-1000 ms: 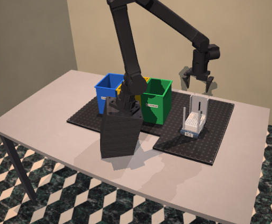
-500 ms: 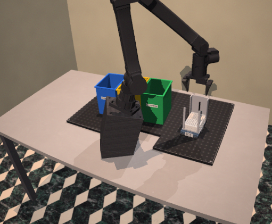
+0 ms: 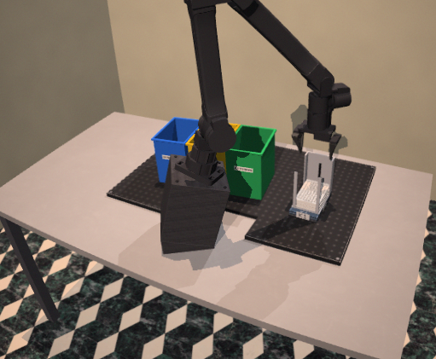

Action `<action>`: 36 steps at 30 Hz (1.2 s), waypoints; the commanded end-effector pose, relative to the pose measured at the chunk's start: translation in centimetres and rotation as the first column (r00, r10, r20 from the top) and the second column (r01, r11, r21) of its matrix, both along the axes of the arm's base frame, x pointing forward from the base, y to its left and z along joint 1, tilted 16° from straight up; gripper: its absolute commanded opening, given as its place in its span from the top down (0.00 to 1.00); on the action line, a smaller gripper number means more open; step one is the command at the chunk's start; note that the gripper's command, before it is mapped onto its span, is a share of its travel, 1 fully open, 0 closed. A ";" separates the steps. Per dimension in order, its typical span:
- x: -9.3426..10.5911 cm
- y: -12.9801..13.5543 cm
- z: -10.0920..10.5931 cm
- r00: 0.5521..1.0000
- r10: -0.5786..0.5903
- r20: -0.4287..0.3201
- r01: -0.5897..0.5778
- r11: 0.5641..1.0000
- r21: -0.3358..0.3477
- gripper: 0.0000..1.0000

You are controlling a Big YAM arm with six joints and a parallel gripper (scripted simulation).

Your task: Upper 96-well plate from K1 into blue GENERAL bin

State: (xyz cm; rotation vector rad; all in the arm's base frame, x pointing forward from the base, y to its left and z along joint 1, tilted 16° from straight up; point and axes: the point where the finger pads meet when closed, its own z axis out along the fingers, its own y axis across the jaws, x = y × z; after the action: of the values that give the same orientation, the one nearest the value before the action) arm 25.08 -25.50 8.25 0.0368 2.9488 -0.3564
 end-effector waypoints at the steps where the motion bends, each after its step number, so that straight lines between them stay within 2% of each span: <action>1: -0.2 -0.6 -1.2 1.000 -0.005 -0.007 0.005 1.000 0.006 0.00; 9: 0.0 -0.9 -2.4 1.000 -0.005 -0.006 0.005 1.000 0.005 0.00; 12: 0.3 -1.2 -2.3 1.000 -0.006 0.000 0.006 1.000 0.000 0.00; 26: 0.3 -1.4 -4.9 1.000 -0.005 -0.008 0.005 1.000 0.007 0.00; 29: 0.9 -2.0 -4.5 1.000 -0.006 0.004 0.006 1.000 -0.004 0.00; 36: 0.6 -1.7 -6.2 1.000 -0.005 -0.007 0.005 1.000 0.006 0.00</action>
State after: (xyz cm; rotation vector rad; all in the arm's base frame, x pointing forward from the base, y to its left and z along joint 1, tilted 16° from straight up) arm 25.95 -26.75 3.16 0.0367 2.9491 -0.3561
